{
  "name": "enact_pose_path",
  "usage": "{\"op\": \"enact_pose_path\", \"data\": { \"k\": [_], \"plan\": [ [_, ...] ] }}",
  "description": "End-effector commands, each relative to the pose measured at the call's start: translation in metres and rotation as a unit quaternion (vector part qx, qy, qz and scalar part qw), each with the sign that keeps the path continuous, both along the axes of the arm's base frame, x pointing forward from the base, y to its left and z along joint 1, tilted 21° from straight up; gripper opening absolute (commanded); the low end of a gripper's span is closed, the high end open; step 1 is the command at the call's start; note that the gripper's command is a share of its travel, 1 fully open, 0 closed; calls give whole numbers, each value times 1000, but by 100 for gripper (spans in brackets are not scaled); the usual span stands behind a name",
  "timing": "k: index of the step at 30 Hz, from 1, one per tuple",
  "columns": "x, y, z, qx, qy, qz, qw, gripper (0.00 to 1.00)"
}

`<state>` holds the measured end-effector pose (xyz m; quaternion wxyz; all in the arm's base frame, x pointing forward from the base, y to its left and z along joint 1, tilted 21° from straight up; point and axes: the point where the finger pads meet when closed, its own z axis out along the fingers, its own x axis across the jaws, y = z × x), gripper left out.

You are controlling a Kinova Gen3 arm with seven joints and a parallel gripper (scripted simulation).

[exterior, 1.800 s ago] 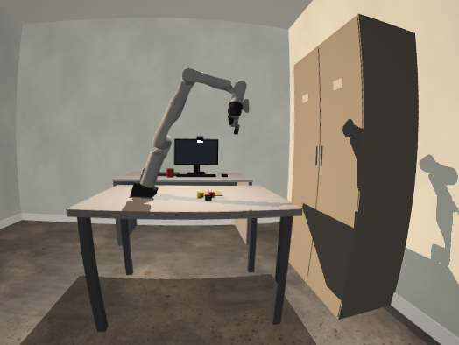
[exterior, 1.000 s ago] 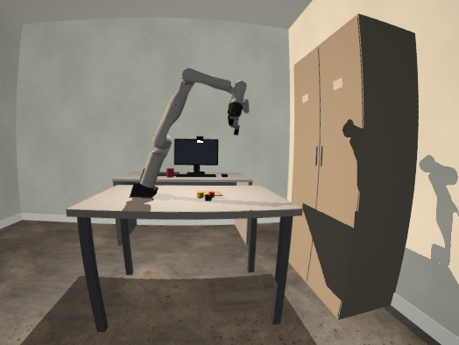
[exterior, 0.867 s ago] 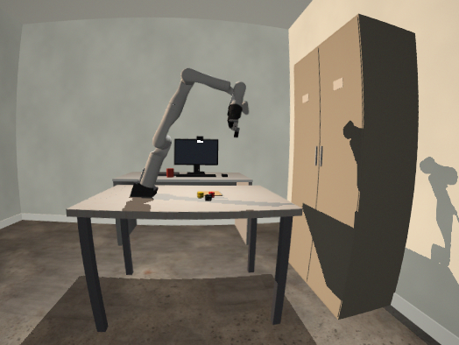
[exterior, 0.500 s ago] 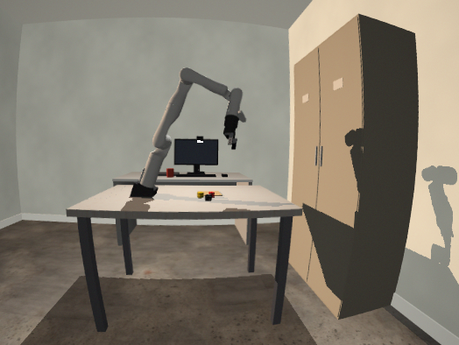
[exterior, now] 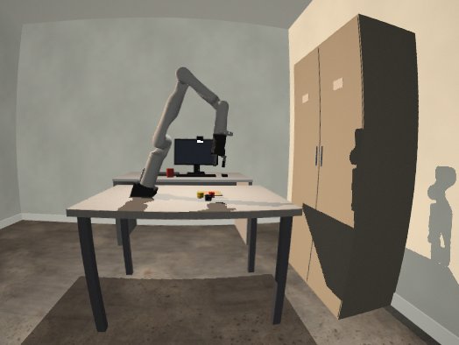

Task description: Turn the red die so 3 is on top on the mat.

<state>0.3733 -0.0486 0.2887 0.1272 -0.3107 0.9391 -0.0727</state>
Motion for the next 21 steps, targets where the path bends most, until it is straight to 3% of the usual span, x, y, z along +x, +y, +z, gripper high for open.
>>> {"op": "enact_pose_path", "data": {
  "k": [1, 5, 10, 21],
  "plan": [
    [-14, 2, -18, 27, -4, -45, 999, 100],
    [-23, 9, -38, 74, -19, -117, 990, 100],
    [-32, 12, -53, 108, -30, -177, 978, 100],
    [-35, 12, -58, 121, -35, -200, 972, 100]
  ]
}}
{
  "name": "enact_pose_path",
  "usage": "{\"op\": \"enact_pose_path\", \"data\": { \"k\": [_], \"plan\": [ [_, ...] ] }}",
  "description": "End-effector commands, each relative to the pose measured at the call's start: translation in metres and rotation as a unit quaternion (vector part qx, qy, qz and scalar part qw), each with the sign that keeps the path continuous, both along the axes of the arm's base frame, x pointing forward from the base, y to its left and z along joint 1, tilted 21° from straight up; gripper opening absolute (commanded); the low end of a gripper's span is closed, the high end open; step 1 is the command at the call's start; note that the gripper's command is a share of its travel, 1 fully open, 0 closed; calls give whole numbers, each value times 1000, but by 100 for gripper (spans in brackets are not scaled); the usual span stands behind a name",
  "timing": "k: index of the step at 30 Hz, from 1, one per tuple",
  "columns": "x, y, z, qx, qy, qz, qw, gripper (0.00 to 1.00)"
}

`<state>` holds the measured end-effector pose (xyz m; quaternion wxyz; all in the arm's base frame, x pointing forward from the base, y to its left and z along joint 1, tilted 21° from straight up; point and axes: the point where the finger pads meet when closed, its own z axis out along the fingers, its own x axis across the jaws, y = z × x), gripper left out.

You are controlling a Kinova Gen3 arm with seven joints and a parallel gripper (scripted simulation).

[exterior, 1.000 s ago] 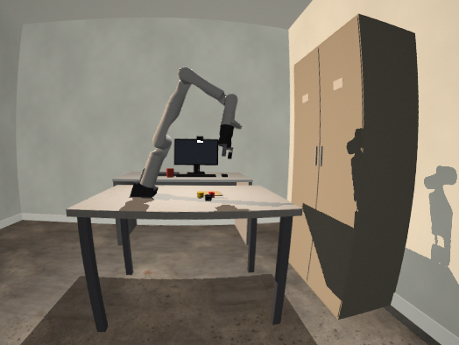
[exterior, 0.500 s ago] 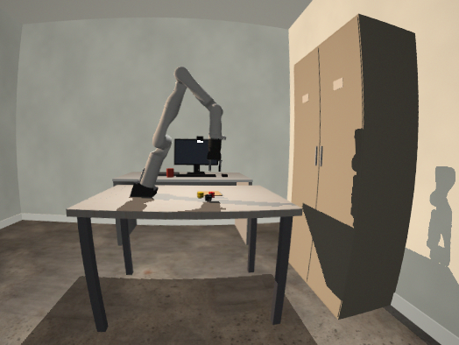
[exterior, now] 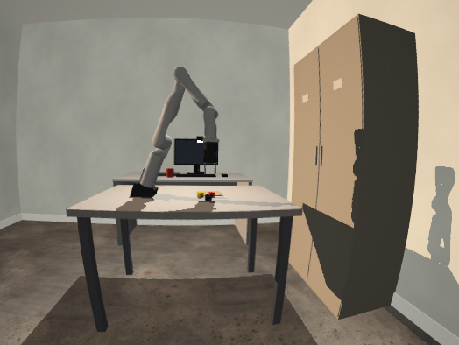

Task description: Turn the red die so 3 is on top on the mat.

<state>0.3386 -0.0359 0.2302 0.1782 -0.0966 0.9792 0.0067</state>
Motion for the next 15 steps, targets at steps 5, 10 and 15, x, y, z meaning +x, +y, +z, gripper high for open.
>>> {"op": "enact_pose_path", "data": {
  "k": [5, 10, 15],
  "plan": [
    [0, 0, 0, 0, -1, 0, 1000, 100],
    [0, 0, 0, 0, -1, 0, 1000, 100],
    [1, 0, -1, 0, -1, 0, 1000, 100]
  ]
}}
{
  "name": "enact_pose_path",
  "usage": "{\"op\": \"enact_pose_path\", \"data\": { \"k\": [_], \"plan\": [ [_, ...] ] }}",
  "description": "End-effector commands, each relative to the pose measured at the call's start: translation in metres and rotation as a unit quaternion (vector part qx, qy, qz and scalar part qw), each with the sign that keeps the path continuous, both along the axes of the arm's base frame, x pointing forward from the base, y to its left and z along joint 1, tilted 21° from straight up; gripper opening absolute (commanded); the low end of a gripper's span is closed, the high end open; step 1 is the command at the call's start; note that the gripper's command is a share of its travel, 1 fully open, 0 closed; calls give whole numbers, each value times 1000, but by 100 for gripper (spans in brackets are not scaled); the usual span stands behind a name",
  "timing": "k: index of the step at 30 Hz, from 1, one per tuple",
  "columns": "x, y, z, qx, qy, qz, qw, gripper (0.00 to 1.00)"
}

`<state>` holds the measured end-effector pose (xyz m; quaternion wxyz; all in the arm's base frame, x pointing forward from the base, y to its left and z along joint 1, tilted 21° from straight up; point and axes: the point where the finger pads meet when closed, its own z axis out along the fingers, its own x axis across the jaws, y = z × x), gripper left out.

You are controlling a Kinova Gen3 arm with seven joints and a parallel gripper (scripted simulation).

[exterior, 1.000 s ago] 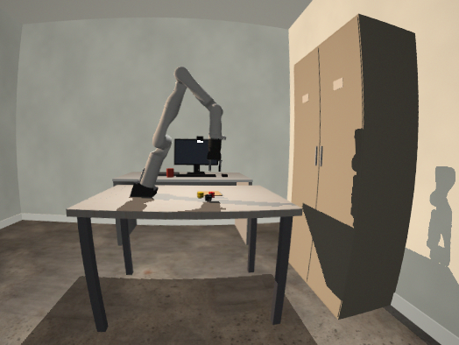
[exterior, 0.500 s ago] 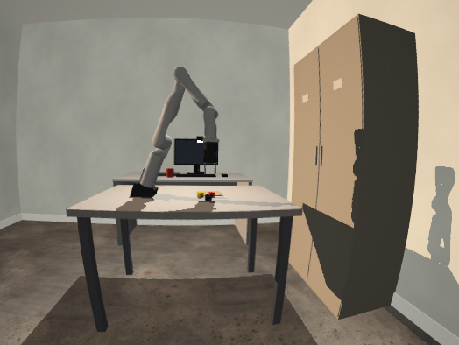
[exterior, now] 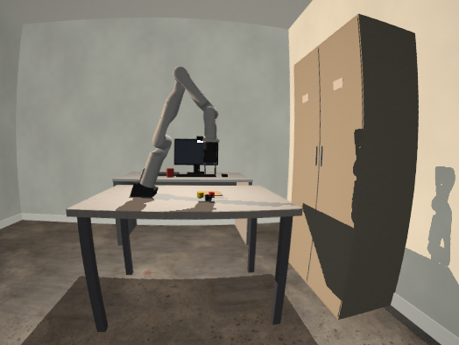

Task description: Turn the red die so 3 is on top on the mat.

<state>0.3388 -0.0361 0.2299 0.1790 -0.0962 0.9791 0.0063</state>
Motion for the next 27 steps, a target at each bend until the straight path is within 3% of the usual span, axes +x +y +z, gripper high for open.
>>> {"op": "enact_pose_path", "data": {
  "k": [1, 12, 27],
  "plan": [
    [1, 0, -2, 0, 0, 0, 1000, 100],
    [9, 1, -23, 0, 0, 0, 1000, 100],
    [31, 4, -81, 0, 0, 0, 1000, 100]
  ]
}}
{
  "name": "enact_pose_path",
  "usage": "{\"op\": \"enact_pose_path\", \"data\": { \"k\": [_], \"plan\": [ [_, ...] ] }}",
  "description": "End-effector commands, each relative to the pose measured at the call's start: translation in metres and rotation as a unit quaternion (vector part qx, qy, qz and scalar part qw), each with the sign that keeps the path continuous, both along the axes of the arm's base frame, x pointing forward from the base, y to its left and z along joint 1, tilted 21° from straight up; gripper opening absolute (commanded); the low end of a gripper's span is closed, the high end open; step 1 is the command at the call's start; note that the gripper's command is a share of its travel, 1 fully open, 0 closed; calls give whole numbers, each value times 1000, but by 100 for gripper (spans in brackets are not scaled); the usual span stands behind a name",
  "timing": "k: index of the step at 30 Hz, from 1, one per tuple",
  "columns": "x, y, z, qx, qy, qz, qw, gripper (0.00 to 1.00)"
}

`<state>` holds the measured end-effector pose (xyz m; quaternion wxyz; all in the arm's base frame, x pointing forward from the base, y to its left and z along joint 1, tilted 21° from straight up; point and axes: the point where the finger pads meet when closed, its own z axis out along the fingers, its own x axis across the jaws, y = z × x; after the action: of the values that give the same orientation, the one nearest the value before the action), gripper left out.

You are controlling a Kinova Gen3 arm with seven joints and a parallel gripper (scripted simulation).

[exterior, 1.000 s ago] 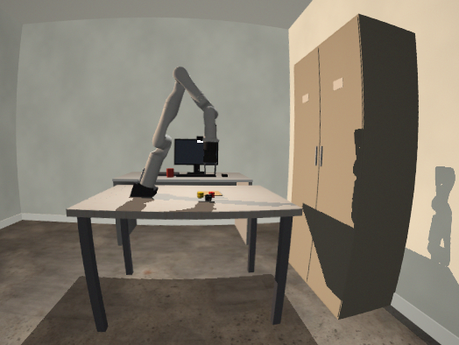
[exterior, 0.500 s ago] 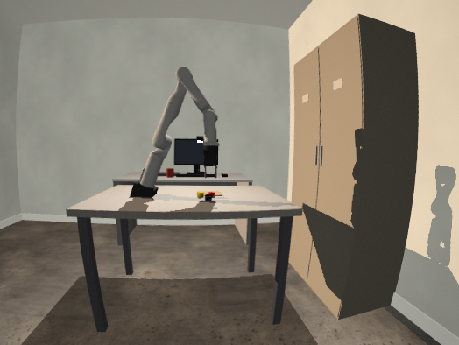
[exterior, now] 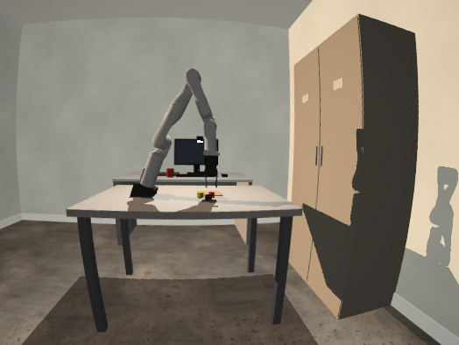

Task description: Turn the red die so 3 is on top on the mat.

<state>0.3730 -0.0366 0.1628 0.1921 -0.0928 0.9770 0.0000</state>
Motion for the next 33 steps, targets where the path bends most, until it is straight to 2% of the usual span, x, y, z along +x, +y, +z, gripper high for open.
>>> {"op": "enact_pose_path", "data": {
  "k": [1, 10, 33],
  "plan": [
    [-3, 5, -14, 4, 14, 4, 1000, 100],
    [1, 5, -26, 4, 14, 4, 1000, 100],
    [2, 5, -26, 4, 14, 4, 1000, 100]
  ]
}}
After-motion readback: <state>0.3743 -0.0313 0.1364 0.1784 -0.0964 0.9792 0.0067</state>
